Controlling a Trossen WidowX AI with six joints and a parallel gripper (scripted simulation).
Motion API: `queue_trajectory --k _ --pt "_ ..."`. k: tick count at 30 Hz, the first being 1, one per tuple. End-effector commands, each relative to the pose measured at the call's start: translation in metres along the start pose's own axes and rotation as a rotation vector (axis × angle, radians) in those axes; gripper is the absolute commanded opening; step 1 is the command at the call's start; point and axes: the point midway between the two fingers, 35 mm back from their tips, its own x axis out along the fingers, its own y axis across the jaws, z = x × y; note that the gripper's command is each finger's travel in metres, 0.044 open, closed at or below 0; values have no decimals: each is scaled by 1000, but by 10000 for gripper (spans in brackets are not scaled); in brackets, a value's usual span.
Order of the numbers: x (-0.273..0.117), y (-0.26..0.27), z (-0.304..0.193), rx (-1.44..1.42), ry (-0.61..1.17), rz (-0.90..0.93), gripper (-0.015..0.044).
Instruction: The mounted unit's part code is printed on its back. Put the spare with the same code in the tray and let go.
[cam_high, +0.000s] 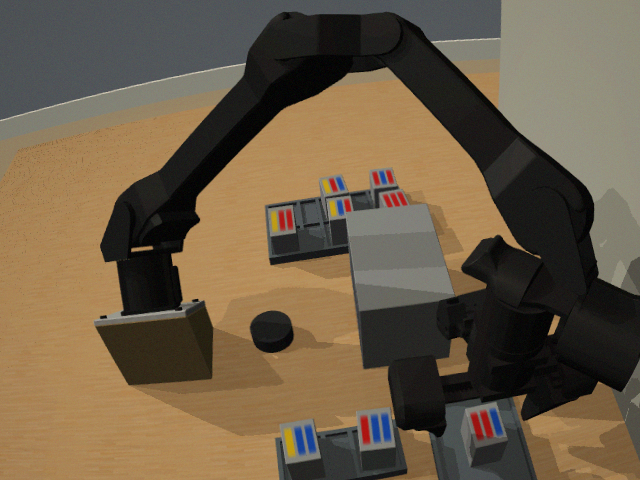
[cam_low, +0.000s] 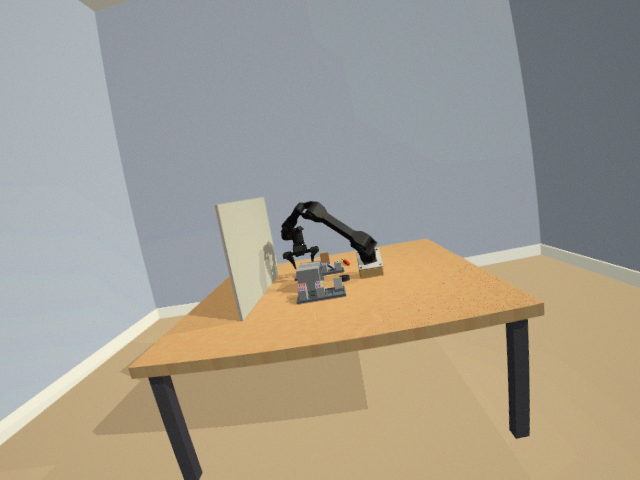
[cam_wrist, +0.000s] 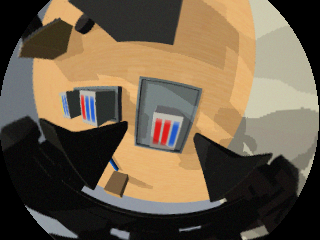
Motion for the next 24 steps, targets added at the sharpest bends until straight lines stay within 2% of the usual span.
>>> queue_trajectory --k 1,4,24 --pt "-58 -2 -3 -5 19 -27 440" --pt "-85 3 -1 -3 18 -27 440" --pt "-89 1 -1 0 24 -40 440"
